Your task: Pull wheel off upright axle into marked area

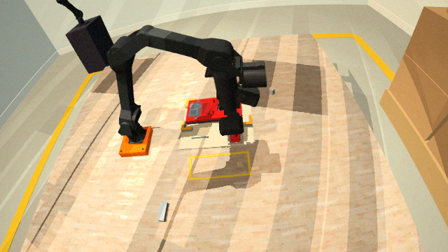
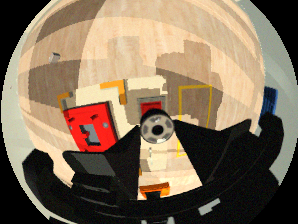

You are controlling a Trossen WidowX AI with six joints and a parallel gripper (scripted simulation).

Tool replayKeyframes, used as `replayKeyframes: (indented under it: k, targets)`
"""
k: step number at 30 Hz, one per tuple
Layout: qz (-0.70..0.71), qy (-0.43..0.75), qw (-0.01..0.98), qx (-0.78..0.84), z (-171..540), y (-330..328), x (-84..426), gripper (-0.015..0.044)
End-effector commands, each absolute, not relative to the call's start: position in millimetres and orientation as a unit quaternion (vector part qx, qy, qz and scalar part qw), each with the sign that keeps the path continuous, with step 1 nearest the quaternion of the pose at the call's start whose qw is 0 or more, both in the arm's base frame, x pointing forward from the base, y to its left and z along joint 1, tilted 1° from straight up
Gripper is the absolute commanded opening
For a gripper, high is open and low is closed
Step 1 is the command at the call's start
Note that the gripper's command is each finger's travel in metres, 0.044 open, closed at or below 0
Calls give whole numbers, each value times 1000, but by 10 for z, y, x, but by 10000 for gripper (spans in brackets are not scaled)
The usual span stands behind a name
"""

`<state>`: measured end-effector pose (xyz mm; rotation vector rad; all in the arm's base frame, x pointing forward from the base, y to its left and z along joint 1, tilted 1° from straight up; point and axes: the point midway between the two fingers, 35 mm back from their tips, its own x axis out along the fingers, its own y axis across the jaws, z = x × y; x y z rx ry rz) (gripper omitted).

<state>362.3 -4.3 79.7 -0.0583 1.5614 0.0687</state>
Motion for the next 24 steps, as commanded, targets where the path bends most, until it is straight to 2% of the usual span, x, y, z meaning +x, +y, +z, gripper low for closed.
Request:
replayKeyframes:
  k: [1, 24]
  targets:
    - [31, 701, 712, -27, 835, -44, 3640, 0]
    - [31, 701, 712, -28, 914, -44, 3636, 0]
